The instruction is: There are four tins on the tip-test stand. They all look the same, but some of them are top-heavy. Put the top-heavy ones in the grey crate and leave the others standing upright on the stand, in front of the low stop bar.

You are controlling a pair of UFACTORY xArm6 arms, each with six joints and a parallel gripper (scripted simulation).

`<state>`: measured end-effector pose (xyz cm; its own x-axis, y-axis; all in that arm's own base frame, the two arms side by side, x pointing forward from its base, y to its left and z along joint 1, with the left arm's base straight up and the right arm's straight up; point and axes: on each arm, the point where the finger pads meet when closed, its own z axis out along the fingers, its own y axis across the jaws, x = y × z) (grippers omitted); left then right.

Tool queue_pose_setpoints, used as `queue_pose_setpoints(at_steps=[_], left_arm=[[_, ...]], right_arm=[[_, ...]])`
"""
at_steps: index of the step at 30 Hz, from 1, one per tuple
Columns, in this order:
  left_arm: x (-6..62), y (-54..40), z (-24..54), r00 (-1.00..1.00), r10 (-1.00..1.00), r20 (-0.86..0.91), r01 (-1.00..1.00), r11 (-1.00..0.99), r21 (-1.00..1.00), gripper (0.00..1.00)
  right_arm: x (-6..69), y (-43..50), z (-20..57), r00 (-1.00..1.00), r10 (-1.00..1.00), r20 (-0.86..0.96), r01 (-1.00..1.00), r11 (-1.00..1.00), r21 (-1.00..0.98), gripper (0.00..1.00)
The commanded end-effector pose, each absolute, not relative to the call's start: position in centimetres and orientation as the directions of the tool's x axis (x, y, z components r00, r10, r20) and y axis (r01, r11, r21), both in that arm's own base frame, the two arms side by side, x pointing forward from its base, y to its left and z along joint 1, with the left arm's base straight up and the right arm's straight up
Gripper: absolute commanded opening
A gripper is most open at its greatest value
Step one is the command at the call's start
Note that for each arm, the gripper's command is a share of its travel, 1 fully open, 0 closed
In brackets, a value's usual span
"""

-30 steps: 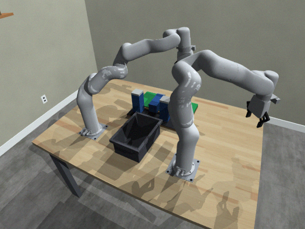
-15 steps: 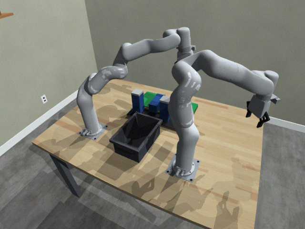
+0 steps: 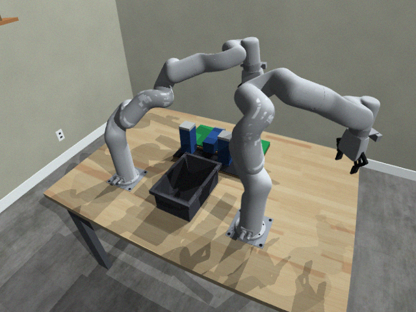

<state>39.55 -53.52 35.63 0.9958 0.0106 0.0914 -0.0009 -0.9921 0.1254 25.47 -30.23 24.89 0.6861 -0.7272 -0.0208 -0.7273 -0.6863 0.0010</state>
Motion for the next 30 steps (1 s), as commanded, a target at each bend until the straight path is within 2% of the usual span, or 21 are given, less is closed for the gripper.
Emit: queue_pose_setpoints(at_steps=[1,30], left_arm=[[38.7,-53.5,36.0,0.996,0.011,0.094,-0.002,-0.992,0.129,0.0],[32.8,-53.3,36.0,0.998,0.006,0.069,0.0,-0.995,0.095,0.0]], right_arm=[[25.5,-30.3,25.0,0.686,-0.727,-0.017,-0.727,-0.686,0.001,1.0],[25.5,-30.3,25.0,0.686,-0.727,-0.017,-0.727,-0.686,0.001,1.0]])
